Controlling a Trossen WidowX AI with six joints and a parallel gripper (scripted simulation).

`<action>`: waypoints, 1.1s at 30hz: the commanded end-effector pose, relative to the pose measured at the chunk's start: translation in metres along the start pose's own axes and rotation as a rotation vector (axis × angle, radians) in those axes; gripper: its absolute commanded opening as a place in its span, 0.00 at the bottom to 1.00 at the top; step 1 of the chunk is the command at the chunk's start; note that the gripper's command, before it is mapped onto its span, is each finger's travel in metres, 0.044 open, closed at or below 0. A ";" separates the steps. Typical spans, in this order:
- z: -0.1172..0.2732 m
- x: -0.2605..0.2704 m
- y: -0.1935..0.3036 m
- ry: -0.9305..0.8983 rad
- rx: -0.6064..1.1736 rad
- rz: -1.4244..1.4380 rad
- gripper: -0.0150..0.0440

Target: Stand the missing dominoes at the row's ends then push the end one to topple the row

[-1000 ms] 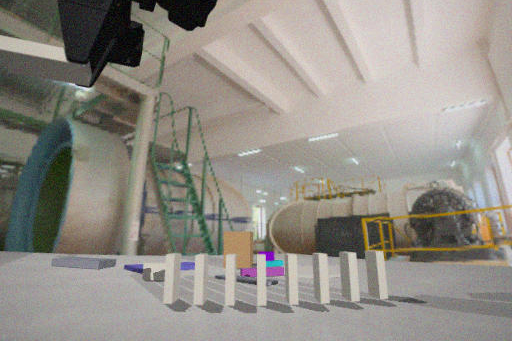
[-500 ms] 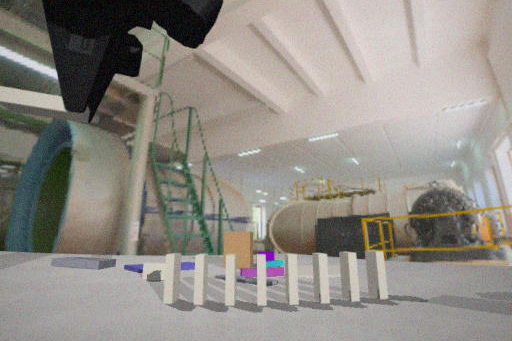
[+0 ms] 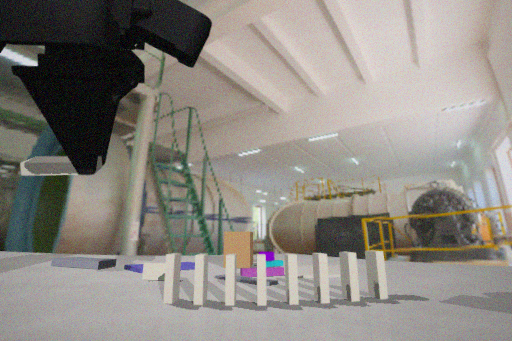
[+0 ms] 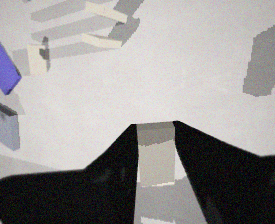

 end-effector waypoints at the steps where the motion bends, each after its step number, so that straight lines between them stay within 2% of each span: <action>1: -0.007 -0.006 0.005 -0.070 -0.053 -0.021 0.44; 16: -0.027 -0.029 0.018 -0.258 -0.317 -0.055 0.44; 33: -0.038 -0.053 0.041 -0.313 -0.705 0.017 0.44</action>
Point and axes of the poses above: the point midway between the two fingers, 35 mm back from their tips, its own z axis back along the fingers, its own x axis across the jaws, y = z × x, the point moved 10 cm from there along z, back along the fingers, and after that the axes turned 8 degrees about -z, right-handed, at the moved point
